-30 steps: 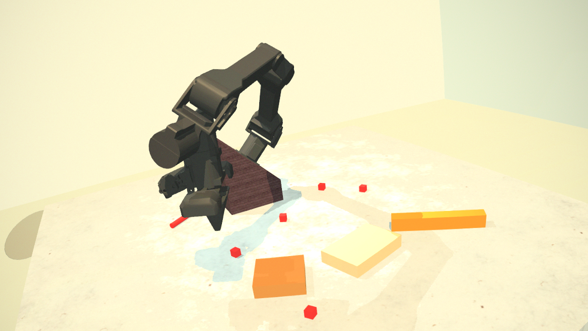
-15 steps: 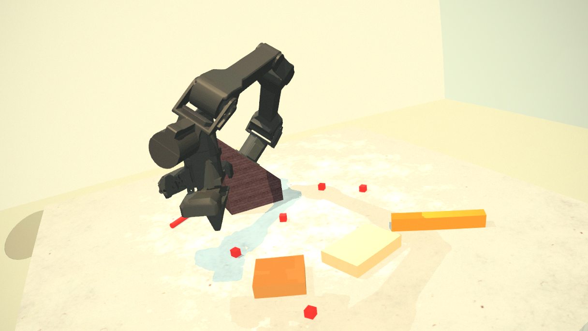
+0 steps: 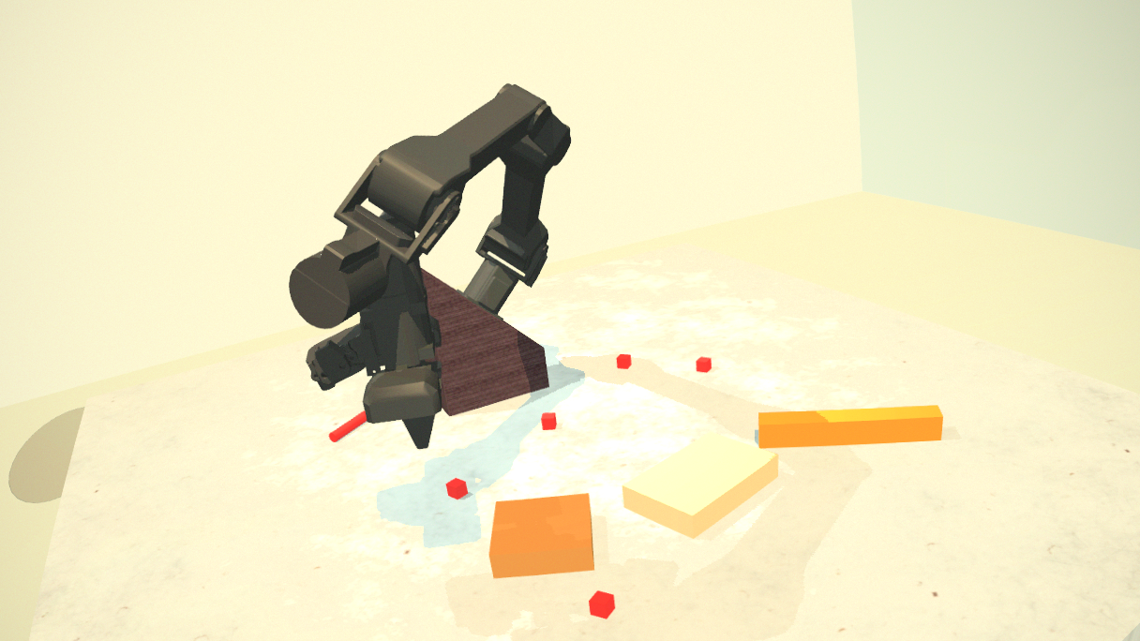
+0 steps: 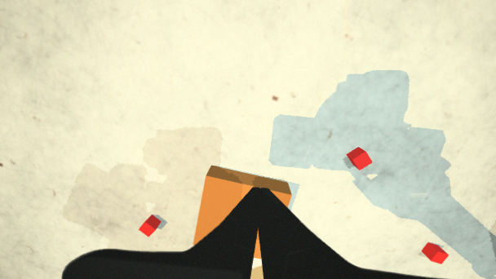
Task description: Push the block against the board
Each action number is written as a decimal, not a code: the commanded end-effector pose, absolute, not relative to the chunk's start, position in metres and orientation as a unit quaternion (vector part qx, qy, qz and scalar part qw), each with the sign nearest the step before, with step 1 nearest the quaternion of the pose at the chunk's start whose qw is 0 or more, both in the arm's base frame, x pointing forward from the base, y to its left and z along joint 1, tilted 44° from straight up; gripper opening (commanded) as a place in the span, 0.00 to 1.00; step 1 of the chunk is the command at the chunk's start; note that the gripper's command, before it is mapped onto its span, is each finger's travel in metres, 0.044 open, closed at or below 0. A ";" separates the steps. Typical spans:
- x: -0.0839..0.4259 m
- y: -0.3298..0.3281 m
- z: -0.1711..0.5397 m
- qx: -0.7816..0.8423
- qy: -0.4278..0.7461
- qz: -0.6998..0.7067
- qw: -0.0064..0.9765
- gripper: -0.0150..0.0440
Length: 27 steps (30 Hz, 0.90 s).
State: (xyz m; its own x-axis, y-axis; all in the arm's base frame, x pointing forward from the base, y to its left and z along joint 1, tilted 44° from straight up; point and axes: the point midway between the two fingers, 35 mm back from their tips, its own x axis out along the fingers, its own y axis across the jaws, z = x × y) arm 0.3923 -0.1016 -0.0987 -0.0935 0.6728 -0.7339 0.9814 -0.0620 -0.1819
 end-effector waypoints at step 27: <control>0.405 -0.082 -0.114 0.442 0.739 0.018 0.508 0.25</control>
